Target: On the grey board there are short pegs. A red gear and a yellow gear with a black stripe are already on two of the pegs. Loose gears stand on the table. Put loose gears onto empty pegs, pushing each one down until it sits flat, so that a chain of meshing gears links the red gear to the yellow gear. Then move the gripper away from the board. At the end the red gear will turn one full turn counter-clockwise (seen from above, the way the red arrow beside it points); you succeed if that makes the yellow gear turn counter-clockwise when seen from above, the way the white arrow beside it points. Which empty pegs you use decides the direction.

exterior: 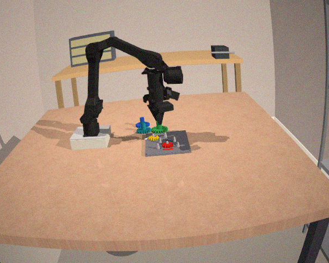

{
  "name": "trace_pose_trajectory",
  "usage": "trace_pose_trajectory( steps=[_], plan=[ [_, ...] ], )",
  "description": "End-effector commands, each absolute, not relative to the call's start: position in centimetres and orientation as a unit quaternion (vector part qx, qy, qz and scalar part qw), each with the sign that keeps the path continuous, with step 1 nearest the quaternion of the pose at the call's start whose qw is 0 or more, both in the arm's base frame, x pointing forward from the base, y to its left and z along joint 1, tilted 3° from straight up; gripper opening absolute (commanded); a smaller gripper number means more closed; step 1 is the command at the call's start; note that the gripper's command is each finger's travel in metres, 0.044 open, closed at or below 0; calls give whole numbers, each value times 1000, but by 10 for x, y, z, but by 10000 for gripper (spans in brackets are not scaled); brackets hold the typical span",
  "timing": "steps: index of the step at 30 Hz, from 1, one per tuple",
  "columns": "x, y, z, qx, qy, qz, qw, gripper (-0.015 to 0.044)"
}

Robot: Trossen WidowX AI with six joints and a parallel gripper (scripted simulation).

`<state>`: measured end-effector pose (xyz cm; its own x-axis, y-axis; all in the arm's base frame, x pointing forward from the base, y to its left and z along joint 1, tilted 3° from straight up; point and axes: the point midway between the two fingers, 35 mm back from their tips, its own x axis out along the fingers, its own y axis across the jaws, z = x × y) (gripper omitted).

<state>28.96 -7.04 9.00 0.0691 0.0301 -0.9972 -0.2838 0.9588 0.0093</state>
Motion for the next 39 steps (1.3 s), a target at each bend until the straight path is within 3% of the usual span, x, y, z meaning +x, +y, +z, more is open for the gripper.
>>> trace_pose_trajectory(
  steps=[1, 39],
  plan=[
    [288, -69, 83, -110, 673, 127, 720, 0],
    [291, -68, 47, -56, 680, 77, 727, 0]
  ],
)
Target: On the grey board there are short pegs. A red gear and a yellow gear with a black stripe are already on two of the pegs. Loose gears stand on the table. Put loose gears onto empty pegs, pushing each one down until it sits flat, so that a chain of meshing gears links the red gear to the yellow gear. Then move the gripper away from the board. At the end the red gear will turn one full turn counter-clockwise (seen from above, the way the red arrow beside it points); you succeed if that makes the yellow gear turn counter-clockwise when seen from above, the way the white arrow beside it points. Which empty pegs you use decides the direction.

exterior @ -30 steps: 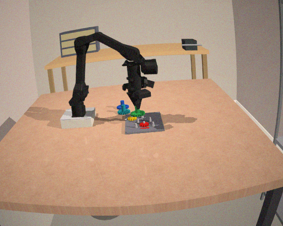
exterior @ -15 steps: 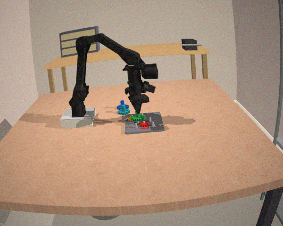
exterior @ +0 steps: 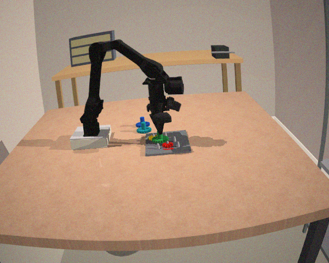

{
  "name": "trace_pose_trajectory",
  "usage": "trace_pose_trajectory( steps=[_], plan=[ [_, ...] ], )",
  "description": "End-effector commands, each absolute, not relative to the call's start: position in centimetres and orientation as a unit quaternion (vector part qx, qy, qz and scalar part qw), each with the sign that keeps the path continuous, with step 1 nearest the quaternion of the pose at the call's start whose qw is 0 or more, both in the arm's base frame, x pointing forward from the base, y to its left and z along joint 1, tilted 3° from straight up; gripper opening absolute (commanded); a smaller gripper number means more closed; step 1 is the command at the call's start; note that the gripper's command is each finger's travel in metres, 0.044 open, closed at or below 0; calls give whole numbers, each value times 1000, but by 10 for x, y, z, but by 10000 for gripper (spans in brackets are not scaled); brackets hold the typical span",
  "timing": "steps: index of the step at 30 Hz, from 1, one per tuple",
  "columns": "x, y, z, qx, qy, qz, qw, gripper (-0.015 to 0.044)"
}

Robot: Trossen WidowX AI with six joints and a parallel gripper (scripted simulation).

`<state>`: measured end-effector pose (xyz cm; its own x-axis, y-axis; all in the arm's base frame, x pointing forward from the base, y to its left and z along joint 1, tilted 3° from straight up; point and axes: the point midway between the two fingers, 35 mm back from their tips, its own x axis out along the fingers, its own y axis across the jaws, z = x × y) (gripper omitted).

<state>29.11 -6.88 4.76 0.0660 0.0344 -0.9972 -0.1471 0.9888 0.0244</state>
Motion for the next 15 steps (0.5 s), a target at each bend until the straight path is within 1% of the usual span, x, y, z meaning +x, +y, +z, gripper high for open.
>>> trace_pose_trajectory(
  steps=[1, 15],
  plan=[
    [291, -68, 47, -63, 680, 83, 726, 0],
    [290, -69, 46, -133, 668, 149, 717, 0]
  ],
)
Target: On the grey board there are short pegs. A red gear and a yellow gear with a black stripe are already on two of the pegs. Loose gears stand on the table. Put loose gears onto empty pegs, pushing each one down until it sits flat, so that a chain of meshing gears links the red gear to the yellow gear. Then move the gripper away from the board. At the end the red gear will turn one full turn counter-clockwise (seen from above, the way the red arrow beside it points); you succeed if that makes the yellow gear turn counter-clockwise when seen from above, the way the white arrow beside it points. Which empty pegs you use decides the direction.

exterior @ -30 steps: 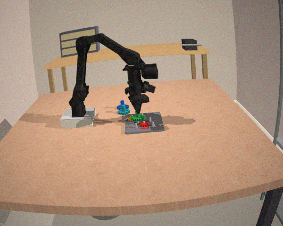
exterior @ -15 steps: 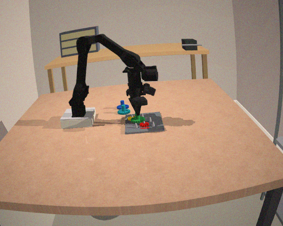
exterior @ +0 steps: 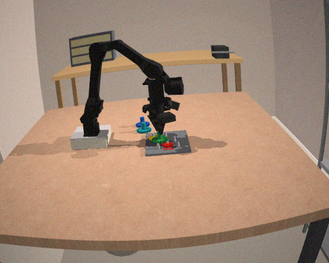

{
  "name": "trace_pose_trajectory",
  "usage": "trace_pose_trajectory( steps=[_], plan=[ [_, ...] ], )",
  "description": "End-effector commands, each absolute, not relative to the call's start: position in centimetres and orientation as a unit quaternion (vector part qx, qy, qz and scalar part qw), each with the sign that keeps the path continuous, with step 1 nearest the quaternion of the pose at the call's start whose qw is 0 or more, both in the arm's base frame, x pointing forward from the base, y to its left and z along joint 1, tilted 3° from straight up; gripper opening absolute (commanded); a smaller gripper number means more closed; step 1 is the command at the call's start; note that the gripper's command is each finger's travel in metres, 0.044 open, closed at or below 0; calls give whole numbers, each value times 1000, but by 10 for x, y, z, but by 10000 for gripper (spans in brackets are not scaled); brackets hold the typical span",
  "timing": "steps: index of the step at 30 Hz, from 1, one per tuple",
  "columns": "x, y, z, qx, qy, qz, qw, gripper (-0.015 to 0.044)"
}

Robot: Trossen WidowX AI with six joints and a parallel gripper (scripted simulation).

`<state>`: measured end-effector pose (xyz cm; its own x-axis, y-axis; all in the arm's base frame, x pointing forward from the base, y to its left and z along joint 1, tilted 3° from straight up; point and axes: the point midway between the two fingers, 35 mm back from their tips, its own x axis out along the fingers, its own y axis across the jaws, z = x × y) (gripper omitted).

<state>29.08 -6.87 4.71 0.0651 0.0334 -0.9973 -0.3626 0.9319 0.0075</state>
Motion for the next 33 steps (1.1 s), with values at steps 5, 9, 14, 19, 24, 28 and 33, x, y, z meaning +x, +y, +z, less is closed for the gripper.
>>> trace_pose_trajectory(
  steps=[5, 9, 14, 19, 24, 28, 33],
  plan=[
    [291, -68, 45, -124, 670, 140, 718, 0],
    [291, -68, 45, -104, 674, 122, 721, 0],
    [290, -68, 44, -69, 679, 89, 726, 0],
    [290, -68, 44, -38, 682, 60, 728, 0],
    [291, -69, 44, -21, 683, 43, 729, 0],
    [291, -69, 44, -24, 683, 46, 728, 0],
    [291, -68, 43, -43, 682, 64, 728, 0]
  ],
)
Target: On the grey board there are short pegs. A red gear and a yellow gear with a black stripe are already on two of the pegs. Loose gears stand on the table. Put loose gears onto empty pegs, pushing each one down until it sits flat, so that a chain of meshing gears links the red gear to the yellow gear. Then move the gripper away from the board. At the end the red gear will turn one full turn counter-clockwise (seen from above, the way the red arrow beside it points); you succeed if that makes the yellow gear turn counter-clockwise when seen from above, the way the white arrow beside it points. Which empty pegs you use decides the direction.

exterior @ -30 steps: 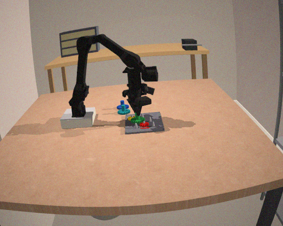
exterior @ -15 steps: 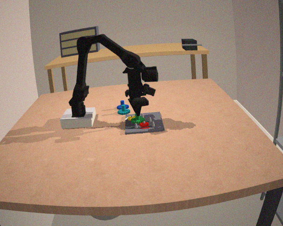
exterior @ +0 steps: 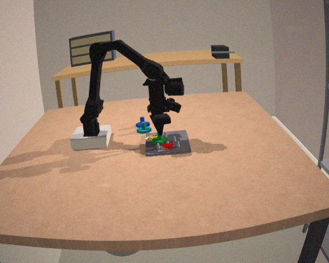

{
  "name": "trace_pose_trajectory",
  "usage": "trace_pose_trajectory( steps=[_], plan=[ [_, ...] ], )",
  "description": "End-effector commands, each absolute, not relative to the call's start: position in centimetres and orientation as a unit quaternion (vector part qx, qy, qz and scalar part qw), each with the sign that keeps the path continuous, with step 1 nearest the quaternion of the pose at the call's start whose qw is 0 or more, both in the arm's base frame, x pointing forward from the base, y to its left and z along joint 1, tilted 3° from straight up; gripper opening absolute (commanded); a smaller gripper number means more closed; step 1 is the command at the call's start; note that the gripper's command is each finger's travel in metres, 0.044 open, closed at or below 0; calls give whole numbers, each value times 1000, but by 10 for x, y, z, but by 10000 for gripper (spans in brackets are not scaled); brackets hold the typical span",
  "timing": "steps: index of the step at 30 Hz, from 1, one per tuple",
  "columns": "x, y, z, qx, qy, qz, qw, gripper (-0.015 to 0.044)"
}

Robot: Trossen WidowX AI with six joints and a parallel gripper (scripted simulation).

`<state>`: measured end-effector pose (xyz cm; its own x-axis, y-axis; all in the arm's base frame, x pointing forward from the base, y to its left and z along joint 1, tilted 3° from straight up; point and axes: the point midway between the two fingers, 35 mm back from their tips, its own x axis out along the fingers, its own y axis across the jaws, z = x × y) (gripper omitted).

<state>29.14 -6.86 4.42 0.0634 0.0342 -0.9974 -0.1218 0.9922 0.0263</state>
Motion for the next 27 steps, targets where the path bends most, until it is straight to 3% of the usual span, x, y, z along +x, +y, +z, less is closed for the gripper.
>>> trace_pose_trajectory(
  steps=[1, 15, 27],
  plan=[
    [291, -68, 43, -49, 681, 70, 727, 0],
    [291, -69, 41, -131, 669, 147, 717, 0],
    [291, -67, 41, -98, 675, 116, 722, 0]
  ],
)
